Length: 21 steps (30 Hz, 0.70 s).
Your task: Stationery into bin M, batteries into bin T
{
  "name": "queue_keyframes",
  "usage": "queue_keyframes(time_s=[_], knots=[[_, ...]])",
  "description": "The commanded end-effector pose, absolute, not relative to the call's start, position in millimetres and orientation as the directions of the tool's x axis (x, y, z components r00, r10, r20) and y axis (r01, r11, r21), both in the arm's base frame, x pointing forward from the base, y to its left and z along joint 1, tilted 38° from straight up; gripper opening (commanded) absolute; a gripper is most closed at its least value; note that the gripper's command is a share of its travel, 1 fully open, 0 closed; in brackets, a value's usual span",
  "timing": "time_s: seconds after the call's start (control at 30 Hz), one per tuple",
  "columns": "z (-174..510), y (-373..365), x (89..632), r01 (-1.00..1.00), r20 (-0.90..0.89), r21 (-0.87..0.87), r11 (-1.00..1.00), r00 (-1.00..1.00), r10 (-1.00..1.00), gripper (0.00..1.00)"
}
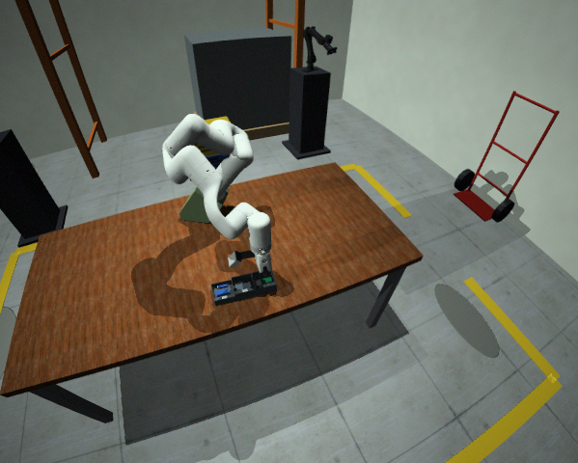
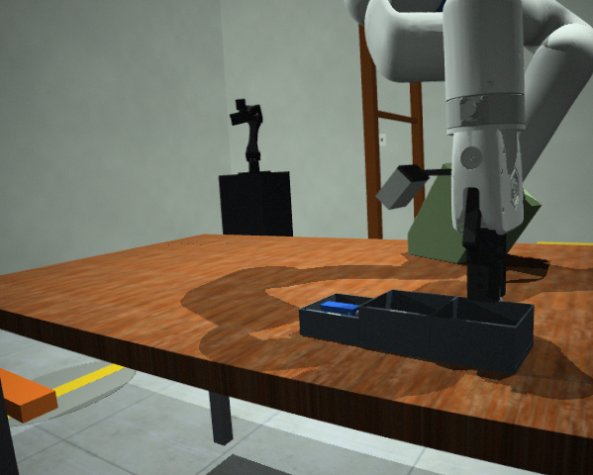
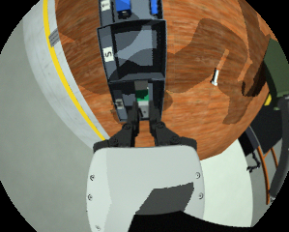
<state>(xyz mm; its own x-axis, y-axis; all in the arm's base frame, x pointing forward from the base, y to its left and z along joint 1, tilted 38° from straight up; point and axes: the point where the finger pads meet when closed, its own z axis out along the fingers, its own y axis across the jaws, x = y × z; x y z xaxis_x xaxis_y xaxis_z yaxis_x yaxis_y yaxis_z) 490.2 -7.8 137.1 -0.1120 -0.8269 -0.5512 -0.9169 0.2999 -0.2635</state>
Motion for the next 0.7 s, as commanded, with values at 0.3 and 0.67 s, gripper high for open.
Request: queue_keyframes(time_s=[0.3,0.67], knots=[[121,2,500,-0.915,-0.551,-0.267,0.303,-0.113,-0.827,0.0],[117,4,502,-0.915,-0.551,-0.267,0.303,-0.113,-0.827,0.0]])
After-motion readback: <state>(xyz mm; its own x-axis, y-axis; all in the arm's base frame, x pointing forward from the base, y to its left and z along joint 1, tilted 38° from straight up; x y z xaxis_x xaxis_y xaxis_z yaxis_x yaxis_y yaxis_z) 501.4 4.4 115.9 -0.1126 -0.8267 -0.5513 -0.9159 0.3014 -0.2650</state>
